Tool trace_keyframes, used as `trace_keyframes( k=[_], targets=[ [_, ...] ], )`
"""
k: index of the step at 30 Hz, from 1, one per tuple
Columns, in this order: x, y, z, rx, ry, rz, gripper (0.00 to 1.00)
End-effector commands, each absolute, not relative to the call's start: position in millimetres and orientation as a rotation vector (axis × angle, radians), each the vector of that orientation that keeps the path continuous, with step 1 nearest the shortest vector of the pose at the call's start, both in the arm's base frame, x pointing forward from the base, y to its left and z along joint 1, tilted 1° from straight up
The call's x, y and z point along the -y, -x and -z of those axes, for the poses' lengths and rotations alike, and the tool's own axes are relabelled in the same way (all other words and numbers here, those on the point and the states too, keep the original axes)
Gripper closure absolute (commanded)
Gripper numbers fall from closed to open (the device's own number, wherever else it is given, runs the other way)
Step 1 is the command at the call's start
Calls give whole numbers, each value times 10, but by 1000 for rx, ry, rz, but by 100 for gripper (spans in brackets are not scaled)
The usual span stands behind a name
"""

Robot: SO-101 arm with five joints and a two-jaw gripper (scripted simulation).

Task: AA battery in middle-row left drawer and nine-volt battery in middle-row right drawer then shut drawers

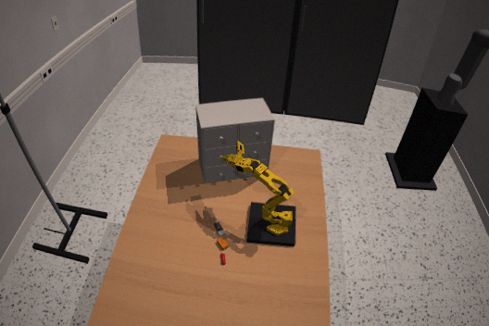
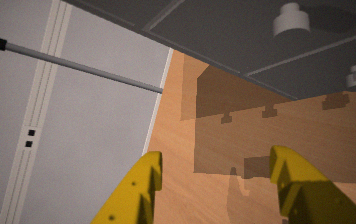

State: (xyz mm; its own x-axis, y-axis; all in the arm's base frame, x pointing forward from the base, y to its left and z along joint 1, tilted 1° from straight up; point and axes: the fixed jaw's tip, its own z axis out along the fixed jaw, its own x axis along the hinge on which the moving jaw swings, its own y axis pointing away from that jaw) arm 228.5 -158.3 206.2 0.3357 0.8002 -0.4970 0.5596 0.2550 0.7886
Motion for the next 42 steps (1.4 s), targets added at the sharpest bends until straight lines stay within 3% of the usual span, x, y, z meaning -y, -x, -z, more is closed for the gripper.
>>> trace_keyframes(
  k=[1,10,42],
  targets=[
    [1674,-2346,-1992,-1318,-1429,-255,79],
    [1958,-2421,-1681,-1274,-1465,-215,79],
    [1970,-2419,-1652,-1271,-1467,-213,79]
  ],
)
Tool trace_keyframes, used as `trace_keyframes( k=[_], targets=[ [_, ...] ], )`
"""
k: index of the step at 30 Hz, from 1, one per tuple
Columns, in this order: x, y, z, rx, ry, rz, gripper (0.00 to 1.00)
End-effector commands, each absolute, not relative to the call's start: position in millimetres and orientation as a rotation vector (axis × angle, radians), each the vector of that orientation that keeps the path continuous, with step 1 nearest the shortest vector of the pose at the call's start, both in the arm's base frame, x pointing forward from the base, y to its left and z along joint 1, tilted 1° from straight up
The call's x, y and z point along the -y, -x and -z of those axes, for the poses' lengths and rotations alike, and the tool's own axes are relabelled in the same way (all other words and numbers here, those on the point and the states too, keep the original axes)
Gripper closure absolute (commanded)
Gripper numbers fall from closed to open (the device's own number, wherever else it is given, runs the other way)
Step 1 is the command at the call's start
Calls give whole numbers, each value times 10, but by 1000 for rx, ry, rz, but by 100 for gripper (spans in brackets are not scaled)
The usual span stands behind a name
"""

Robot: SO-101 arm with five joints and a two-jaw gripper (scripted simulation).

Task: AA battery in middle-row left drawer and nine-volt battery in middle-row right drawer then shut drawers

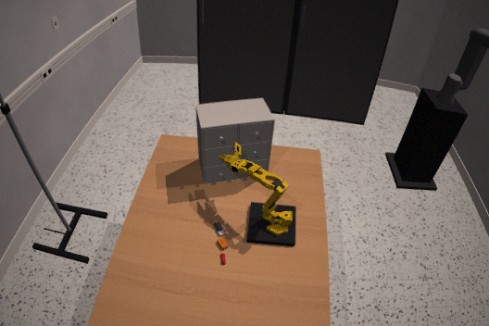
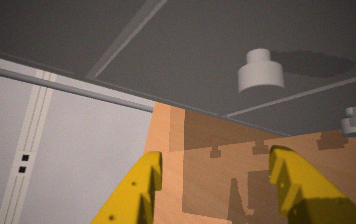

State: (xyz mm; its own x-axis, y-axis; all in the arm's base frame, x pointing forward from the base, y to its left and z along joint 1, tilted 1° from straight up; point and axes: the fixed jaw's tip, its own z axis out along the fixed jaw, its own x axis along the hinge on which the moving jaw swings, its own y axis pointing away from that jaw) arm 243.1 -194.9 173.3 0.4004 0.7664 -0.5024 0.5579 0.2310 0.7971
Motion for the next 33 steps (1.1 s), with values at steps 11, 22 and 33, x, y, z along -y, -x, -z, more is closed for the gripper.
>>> trace_keyframes(
  k=[11,22,33],
  targets=[
    [1981,-2417,-1626,-1269,-1468,-211,79],
    [1981,-2417,-1625,-1269,-1468,-211,79],
    [1978,-2412,-1623,-1269,-1469,-210,79]
  ],
)
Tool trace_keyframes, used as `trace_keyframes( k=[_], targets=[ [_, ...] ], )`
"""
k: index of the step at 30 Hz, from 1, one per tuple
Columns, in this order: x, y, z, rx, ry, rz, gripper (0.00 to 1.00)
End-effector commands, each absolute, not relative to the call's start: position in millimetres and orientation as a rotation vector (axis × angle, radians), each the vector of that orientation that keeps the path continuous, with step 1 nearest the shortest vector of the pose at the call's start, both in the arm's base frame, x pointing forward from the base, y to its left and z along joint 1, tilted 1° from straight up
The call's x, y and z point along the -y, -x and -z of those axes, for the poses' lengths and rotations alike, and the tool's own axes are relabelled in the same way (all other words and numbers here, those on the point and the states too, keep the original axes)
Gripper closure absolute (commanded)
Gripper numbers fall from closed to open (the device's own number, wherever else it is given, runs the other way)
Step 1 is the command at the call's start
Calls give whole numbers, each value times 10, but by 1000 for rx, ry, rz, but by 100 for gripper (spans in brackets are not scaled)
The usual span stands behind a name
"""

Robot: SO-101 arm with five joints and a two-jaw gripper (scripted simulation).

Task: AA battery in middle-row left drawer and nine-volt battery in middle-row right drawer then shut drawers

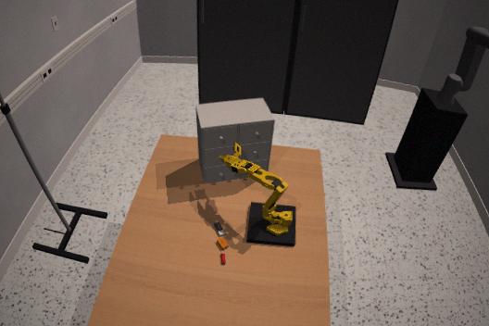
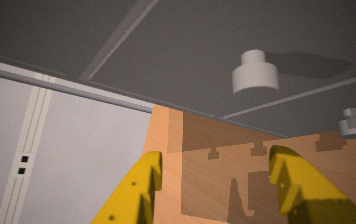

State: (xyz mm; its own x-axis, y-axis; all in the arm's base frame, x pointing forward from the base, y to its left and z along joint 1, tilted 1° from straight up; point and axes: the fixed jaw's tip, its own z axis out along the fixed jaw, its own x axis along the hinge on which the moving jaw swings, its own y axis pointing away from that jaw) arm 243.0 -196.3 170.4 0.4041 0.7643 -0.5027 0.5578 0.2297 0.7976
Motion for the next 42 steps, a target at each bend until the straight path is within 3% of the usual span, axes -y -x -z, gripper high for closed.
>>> trace_keyframes(
  k=[1,42],
  targets=[
    [1978,-2412,-1623,-1269,-1469,-210,79],
    [2108,-2462,-1572,-1253,-1481,-196,79]
  ],
)
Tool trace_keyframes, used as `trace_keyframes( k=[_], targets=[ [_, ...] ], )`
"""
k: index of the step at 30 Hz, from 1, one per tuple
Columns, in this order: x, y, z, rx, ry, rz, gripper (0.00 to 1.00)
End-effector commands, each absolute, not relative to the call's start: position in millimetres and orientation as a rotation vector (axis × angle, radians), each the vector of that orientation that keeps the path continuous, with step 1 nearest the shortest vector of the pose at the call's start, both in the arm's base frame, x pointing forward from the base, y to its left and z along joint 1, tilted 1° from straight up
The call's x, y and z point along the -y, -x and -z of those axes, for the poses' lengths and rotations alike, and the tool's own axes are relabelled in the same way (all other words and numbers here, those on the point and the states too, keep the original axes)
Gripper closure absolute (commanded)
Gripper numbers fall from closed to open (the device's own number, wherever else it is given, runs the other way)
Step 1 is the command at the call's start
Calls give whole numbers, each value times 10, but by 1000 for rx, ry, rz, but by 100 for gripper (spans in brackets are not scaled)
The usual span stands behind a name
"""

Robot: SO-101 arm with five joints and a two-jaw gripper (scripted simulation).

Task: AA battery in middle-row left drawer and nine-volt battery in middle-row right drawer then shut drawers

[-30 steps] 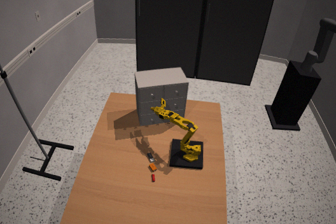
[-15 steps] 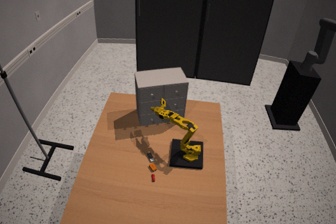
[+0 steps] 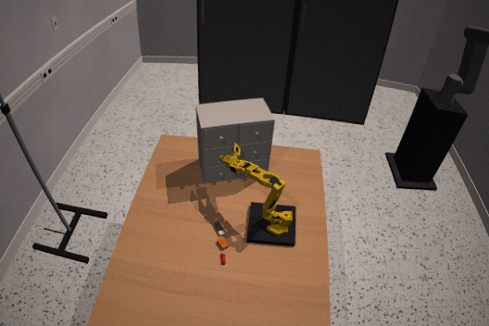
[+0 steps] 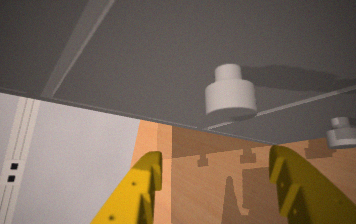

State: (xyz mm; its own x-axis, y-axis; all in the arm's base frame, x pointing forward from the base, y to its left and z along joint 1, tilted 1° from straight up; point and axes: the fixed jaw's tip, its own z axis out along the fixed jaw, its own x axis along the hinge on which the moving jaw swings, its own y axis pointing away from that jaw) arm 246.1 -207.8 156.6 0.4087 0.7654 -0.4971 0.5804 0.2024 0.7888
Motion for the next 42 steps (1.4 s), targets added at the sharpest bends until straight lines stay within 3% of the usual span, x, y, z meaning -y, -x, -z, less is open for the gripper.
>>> trace_keyframes(
  k=[1,42],
  targets=[
    [2134,-2472,-1560,-1250,-1483,-194,79],
    [2311,-2528,-1471,-1229,-1499,-175,79]
  ],
)
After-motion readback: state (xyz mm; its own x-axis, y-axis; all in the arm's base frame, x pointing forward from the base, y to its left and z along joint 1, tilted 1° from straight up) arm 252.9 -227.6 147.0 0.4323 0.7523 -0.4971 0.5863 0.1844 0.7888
